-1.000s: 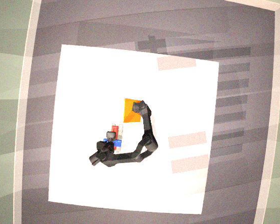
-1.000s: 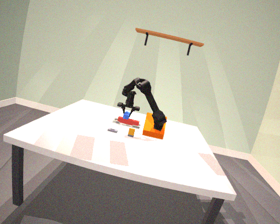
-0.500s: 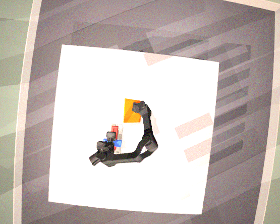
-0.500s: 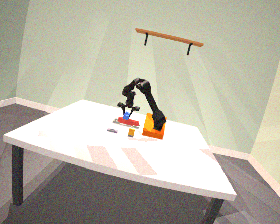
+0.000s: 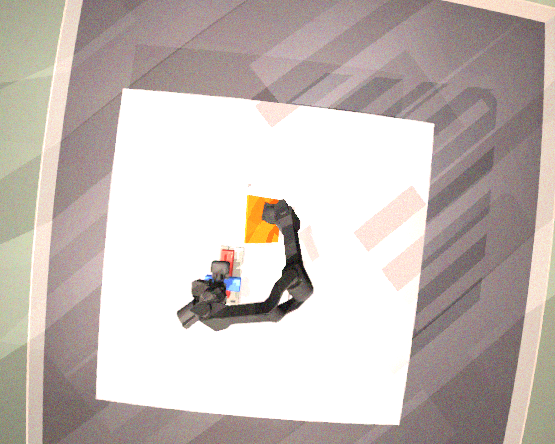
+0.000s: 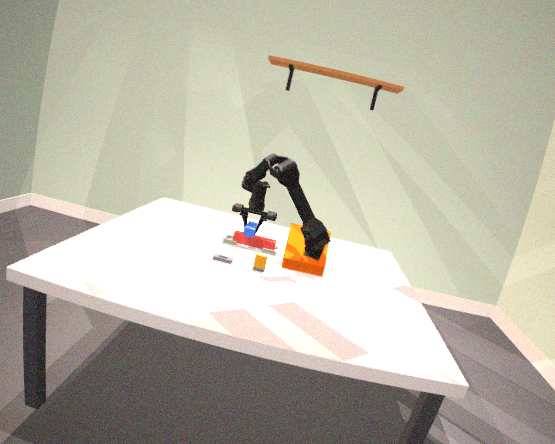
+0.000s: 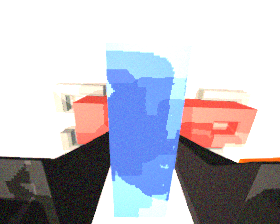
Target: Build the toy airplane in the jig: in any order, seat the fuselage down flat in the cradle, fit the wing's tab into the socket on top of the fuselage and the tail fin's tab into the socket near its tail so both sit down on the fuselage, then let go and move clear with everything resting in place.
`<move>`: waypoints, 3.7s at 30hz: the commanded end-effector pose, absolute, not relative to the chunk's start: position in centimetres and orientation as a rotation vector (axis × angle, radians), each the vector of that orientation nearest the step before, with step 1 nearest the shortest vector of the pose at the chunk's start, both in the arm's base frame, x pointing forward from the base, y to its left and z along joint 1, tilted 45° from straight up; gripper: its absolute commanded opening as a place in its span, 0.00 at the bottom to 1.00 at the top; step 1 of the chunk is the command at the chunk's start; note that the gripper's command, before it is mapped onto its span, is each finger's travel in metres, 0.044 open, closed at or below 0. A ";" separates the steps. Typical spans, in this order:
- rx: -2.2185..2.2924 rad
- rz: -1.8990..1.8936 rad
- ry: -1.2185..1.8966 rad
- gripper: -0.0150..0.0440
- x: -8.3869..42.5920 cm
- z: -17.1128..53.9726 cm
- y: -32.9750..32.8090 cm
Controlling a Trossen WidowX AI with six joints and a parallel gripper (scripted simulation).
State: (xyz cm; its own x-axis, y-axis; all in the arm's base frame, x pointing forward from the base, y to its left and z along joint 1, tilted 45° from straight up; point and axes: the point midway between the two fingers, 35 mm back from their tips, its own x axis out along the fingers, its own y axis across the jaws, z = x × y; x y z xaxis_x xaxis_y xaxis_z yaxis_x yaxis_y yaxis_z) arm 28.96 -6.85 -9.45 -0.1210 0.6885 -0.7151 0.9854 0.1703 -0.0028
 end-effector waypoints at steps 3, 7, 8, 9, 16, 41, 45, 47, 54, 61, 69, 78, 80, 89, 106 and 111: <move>1.578 -0.668 1.876 0.83 28.9 -9.4 -6.9; 1.578 -0.668 1.876 1.00 28.9 -9.4 -6.9; 1.578 -0.668 1.876 1.00 28.9 -9.4 -6.9; 1.578 -0.668 1.876 1.00 28.9 -9.4 -6.9; 1.578 -0.669 1.876 1.00 29.2 -8.9 -7.5; 0.733 0.471 1.683 1.00 30.2 -3.7 -12.9; 0.553 0.664 1.590 1.00 30.2 -3.8 -12.9; 0.553 0.664 1.590 1.00 30.2 -3.8 -12.9; 0.553 0.664 1.590 1.00 30.2 -3.8 -12.9; 0.552 0.665 1.589 1.00 30.2 -3.7 -12.8; 0.547 0.680 1.572 1.00 29.4 2.8 -7.9; 0.570 0.657 1.591 1.00 24.9 11.6 -0.1; 0.576 0.654 1.595 1.00 23.3 13.0 1.6; 0.596 0.652 1.607 1.00 18.4 15.8 5.5; 0.569 0.676 1.595 1.00 17.5 10.9 10.5; 0.568 0.675 1.595 1.00 17.5 10.5 10.8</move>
State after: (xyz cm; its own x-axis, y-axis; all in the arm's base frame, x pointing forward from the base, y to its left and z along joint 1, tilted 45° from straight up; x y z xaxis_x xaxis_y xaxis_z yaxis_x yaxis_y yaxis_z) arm 17.59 10.44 10.80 -0.1322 0.6953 -0.7065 -0.0216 0.7105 0.7033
